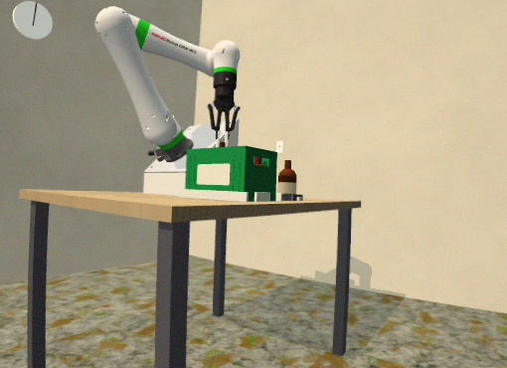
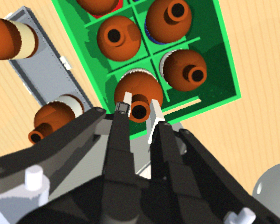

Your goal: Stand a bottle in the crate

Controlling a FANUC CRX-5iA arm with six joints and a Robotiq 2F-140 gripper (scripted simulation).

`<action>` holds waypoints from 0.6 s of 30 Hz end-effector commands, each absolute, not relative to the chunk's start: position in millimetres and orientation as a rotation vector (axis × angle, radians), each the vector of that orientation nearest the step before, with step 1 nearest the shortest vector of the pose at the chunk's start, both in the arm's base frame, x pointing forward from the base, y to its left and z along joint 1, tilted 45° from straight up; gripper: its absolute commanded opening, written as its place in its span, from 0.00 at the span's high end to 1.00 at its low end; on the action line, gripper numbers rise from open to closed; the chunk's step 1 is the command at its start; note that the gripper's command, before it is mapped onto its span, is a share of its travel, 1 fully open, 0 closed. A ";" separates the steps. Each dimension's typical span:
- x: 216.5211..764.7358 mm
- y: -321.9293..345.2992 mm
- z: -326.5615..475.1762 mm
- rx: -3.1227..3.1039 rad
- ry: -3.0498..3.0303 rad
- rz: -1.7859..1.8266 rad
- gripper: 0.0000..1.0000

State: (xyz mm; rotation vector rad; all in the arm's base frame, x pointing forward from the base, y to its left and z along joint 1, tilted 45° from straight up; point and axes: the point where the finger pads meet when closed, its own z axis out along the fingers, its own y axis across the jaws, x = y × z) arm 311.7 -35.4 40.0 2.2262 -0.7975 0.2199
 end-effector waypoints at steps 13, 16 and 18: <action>310.6 -45.7 29.5 2.227 -0.797 0.220 1.00; 310.3 -48.3 27.0 2.227 -0.797 0.220 1.00; 310.1 -49.9 25.4 2.227 -0.797 0.220 1.00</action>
